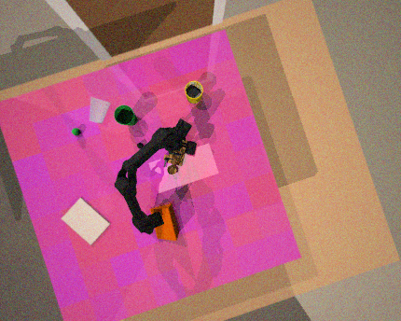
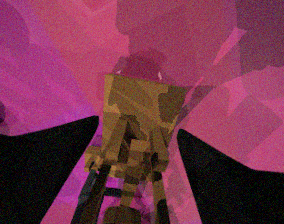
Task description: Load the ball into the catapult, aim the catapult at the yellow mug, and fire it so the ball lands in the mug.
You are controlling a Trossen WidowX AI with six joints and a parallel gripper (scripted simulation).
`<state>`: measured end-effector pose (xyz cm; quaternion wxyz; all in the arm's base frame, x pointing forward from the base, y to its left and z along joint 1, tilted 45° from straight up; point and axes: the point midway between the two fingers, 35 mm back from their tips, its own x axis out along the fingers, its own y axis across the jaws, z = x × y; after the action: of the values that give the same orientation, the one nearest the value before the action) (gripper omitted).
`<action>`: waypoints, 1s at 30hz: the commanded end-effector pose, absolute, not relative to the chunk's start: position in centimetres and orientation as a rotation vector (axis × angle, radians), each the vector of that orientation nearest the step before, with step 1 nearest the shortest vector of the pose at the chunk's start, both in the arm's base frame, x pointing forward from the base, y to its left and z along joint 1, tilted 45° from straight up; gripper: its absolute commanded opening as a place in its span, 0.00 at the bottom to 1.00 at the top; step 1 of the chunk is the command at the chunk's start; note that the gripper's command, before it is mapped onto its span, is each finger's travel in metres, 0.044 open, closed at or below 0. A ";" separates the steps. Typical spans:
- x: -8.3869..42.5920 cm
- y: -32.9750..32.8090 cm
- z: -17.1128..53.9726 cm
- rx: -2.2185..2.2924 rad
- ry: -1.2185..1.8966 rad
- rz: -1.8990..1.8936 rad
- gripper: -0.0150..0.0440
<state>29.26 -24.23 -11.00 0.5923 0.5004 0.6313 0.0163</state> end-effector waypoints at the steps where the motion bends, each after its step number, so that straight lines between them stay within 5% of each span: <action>1: 29.2 -24.3 -11.0 1.164 1.467 0.037 0.78; 7: 29.2 -24.3 -11.0 1.164 1.467 0.037 0.51; 13: 29.2 -24.3 -11.0 1.164 1.467 0.037 0.44; 17: 28.6 -26.4 -8.7 1.163 1.469 0.035 0.26; 30: 28.5 -27.0 -8.1 1.170 1.468 0.033 0.25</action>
<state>28.43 -26.98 -8.02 0.5884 0.5031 0.6328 0.0165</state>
